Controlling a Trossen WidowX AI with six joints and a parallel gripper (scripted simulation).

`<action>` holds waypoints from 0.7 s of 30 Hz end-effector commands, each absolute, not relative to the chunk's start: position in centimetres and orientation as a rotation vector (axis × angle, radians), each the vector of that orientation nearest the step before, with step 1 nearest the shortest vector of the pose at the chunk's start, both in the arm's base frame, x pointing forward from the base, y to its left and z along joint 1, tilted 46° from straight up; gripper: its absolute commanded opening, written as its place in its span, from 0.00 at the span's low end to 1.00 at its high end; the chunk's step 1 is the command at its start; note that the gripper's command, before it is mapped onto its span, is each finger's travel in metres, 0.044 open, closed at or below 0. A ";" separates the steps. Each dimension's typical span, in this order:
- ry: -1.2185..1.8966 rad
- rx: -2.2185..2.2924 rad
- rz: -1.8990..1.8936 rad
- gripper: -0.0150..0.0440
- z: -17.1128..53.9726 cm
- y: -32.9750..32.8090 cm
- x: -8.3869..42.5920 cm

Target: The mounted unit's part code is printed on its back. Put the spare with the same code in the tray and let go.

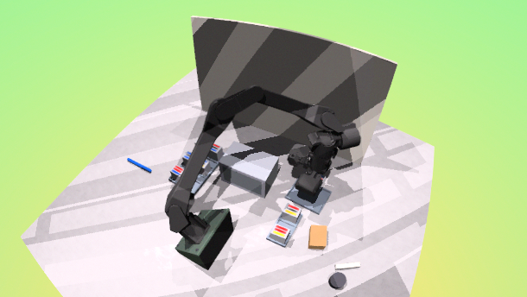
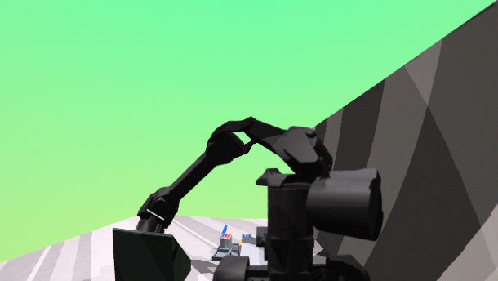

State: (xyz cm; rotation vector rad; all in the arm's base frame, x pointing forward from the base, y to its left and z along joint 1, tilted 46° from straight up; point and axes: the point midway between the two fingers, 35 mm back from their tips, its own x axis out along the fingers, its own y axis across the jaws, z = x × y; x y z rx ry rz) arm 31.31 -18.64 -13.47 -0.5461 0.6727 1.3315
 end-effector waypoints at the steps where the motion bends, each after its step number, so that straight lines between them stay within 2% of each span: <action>1: 0.673 -0.538 1.327 0.25 -13.8 -18.3 31.3; 21: 0.672 -0.537 1.327 0.25 -15.0 -17.0 31.4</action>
